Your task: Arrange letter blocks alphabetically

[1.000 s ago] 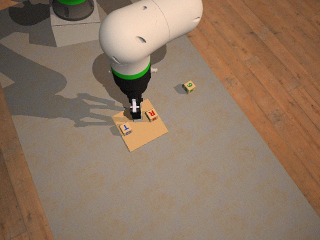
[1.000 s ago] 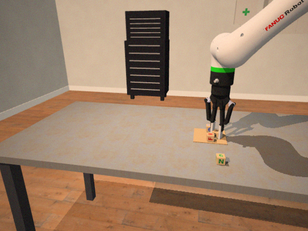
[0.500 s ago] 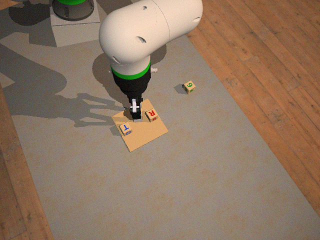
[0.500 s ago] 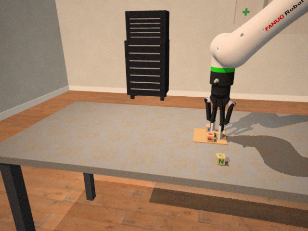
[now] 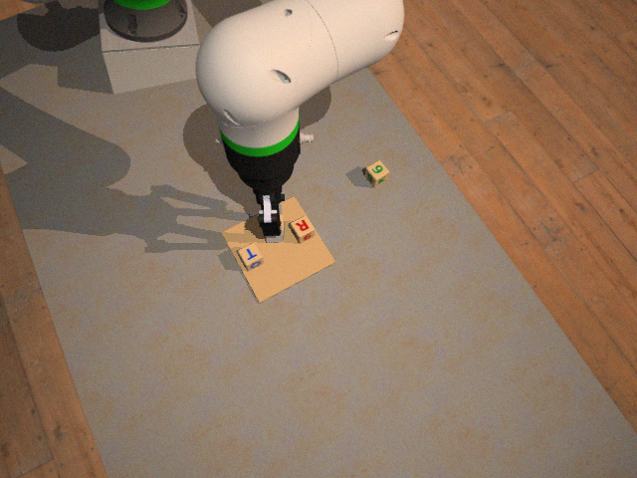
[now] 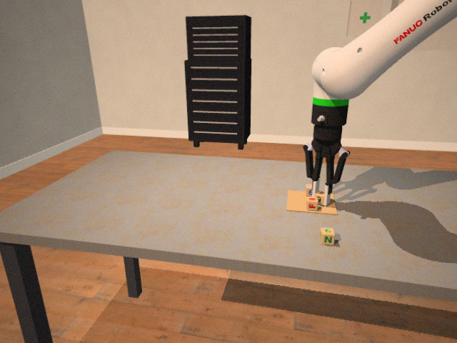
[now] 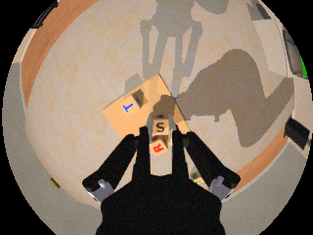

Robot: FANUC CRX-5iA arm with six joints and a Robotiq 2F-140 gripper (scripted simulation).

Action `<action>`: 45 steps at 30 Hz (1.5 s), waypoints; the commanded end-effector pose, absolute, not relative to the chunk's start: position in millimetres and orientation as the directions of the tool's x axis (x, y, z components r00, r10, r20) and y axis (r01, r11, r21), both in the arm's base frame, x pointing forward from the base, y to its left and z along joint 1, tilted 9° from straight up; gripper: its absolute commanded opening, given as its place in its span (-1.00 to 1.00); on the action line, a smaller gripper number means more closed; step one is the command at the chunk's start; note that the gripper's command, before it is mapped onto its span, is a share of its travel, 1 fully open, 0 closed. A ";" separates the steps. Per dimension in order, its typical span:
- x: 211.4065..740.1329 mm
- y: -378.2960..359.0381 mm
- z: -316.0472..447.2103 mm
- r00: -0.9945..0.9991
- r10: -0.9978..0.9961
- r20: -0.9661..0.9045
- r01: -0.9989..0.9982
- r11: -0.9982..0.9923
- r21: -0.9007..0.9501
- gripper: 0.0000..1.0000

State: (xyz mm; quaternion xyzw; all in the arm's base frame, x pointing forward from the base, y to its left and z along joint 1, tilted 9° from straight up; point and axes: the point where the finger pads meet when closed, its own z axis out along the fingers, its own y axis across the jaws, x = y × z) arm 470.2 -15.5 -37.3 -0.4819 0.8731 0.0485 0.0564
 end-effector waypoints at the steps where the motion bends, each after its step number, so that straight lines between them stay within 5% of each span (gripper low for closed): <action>1: 469.9 -17.0 -27.0 -0.529 -0.836 -0.145 -0.847 0.531 0.030 -0.68; 16: 465.6 -28.4 54.4 -0.529 -0.836 -0.145 -0.847 0.531 0.030 -0.68; 31: 465.5 -29.0 58.0 -0.522 -0.841 -0.145 -0.852 0.523 0.029 -0.68; 45: 470.7 -31.1 58.2 -0.147 -0.978 -0.145 -0.988 0.153 -0.030 -0.68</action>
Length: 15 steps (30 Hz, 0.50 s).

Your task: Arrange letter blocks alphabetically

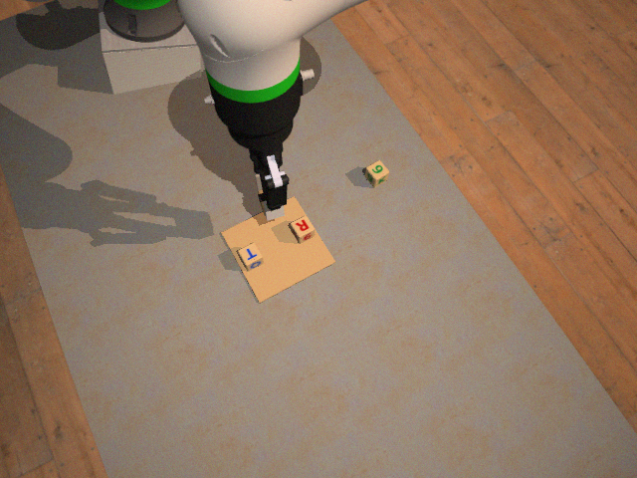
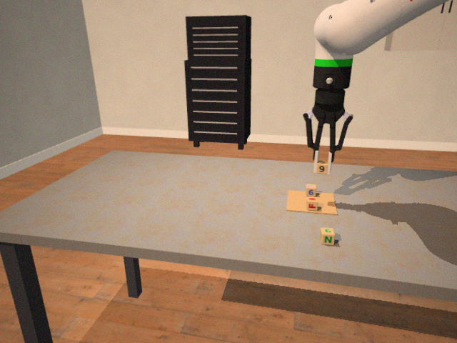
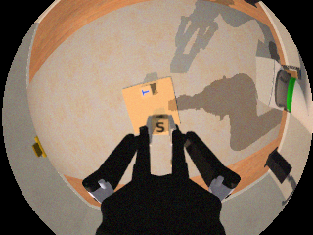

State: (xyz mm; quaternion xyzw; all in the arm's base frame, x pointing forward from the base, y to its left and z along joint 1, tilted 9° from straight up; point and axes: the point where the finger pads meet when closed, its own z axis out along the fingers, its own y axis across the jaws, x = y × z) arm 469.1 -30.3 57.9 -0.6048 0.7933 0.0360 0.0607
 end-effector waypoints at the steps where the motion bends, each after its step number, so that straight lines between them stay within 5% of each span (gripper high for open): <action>1: 471.0 -31.2 58.2 -0.125 -0.982 -0.144 -0.991 0.131 -0.034 -0.68; 15: 475.6 -33.2 58.3 0.228 -0.966 -0.124 -0.972 -0.219 -0.082 -0.68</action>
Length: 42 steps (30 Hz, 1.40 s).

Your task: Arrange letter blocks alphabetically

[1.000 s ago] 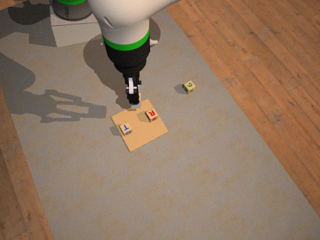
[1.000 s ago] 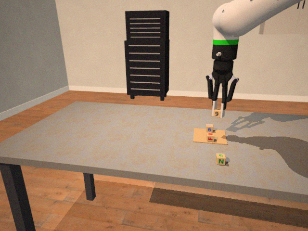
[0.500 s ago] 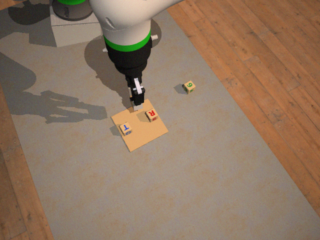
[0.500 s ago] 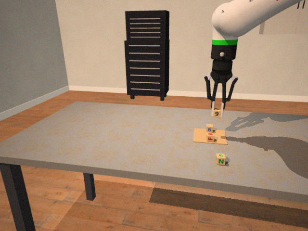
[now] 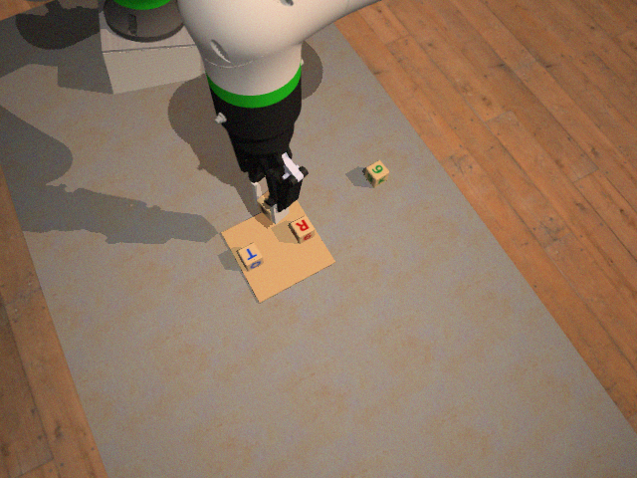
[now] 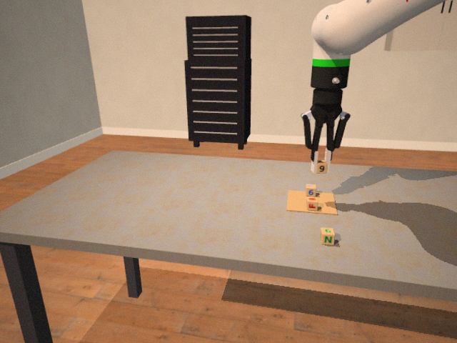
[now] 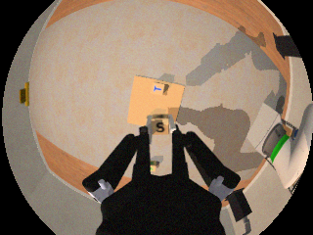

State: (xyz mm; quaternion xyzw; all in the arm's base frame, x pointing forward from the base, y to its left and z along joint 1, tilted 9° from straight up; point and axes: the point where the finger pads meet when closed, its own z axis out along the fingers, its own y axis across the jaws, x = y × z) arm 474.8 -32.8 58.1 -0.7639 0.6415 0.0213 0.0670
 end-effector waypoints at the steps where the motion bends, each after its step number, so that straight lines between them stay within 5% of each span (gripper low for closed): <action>1: 476.7 -33.7 58.3 0.311 -0.943 -0.116 -0.949 -0.301 -0.092 -0.68; 17: 481.8 -35.9 58.4 0.656 -0.751 -0.071 -0.753 -0.646 -0.130 -0.68; 42: 491.4 -40.3 58.3 0.993 -0.110 0.037 -0.104 -0.984 -0.143 -0.68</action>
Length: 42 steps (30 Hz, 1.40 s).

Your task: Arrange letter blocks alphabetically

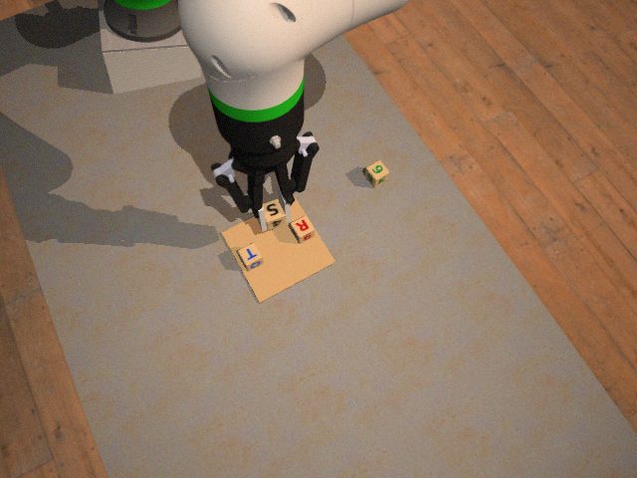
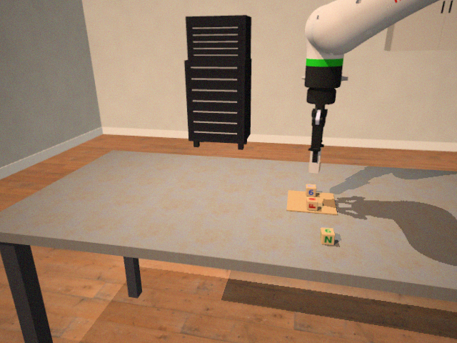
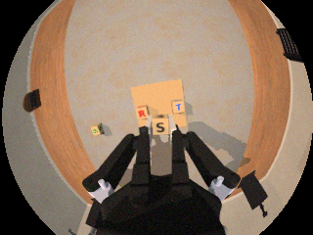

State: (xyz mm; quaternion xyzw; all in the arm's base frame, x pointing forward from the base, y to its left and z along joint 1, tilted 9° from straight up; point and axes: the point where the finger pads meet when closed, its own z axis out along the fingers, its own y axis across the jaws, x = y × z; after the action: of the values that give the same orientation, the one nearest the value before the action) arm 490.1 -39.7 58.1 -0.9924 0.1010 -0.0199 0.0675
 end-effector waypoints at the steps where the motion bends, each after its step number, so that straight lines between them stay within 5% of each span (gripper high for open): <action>1: 491.6 -40.5 58.3 0.995 -0.093 0.039 -0.086 -0.986 -0.143 -0.68; 42: 495.9 -30.3 -17.8 0.996 -0.072 0.042 -0.066 -0.988 -0.142 -0.68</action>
State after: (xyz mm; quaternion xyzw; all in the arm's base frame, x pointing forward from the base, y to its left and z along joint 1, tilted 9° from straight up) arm 494.9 -31.0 -11.9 -0.9966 0.0346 -0.0232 0.0705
